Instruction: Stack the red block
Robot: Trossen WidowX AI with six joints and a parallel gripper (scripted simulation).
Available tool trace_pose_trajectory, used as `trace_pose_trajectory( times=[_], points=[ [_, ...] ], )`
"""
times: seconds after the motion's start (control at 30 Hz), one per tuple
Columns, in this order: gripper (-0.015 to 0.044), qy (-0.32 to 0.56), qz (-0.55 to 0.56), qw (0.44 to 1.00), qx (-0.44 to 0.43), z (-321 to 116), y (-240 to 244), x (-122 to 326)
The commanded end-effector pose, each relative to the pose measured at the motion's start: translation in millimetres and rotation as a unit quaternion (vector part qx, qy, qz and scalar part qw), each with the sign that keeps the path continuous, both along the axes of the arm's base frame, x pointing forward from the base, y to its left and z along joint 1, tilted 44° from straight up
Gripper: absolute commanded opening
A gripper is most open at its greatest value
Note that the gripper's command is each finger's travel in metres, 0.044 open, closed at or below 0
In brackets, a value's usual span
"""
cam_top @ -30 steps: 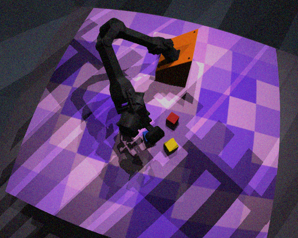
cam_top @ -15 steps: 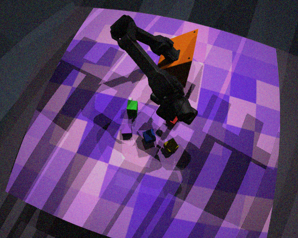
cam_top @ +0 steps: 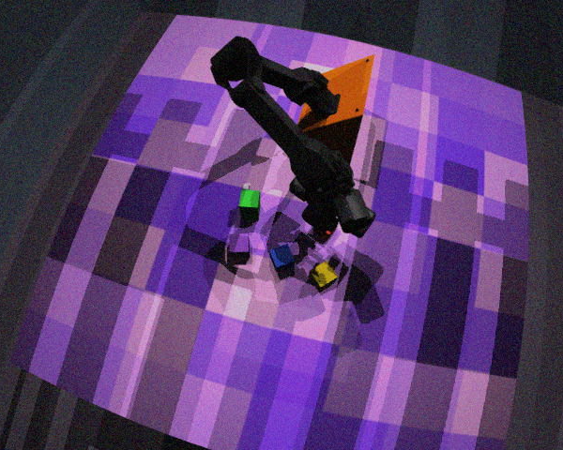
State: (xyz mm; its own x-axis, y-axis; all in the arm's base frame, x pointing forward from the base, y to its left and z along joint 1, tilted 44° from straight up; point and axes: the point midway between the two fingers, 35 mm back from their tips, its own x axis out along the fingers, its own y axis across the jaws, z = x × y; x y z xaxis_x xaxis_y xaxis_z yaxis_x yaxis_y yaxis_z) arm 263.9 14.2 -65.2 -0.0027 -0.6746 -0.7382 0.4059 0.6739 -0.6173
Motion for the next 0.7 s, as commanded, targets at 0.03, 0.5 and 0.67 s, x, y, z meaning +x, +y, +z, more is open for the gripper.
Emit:
trace_pose_trajectory(
  times=[0.03, 0.5, 0.67],
  points=[
    [0.044, 0.008, 0.002, 1.0, -0.006, -15, -16, -4],
    [0.044, 0.008, 0.002, 1.0, -0.006, -26, -27, -3],
    [0.044, 0.008, 0.002, 1.0, -0.006, -32, -32, -3]
  ],
)
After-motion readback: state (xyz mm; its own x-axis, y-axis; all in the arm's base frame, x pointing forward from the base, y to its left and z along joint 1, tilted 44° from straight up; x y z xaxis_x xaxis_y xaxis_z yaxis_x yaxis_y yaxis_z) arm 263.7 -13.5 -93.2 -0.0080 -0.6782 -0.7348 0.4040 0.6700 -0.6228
